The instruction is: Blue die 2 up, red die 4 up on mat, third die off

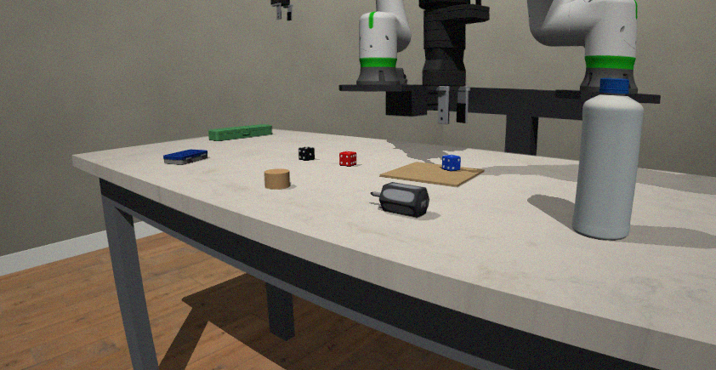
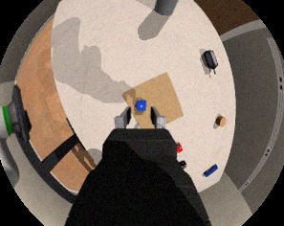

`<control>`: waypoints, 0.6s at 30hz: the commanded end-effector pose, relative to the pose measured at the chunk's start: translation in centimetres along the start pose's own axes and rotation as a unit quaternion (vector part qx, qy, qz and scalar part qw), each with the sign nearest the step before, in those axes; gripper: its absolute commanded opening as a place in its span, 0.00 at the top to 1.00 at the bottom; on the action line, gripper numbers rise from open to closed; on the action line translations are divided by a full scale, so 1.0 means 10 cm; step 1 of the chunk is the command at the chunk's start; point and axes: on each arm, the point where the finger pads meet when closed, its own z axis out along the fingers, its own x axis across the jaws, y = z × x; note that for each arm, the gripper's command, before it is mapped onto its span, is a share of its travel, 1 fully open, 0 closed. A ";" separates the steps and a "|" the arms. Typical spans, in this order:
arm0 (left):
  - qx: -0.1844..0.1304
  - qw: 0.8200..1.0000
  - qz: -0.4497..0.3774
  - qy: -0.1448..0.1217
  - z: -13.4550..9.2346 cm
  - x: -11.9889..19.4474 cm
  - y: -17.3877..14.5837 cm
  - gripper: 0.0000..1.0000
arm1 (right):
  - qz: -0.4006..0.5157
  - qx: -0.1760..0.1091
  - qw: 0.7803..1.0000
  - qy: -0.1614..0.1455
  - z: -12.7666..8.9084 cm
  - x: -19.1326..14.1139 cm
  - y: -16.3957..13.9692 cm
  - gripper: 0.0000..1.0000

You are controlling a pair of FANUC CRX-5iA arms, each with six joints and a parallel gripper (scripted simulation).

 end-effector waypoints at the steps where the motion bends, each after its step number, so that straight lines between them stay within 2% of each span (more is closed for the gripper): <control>1: 0.000 1.000 0.000 0.001 -0.01 0.01 0.00 0.21 | 0.000 -0.001 1.000 0.000 -0.01 0.00 0.00 0.00; 18: 0.000 1.000 0.000 0.001 0.06 0.01 0.00 0.21 | 0.000 -0.001 1.000 0.000 -0.01 0.00 0.00 0.00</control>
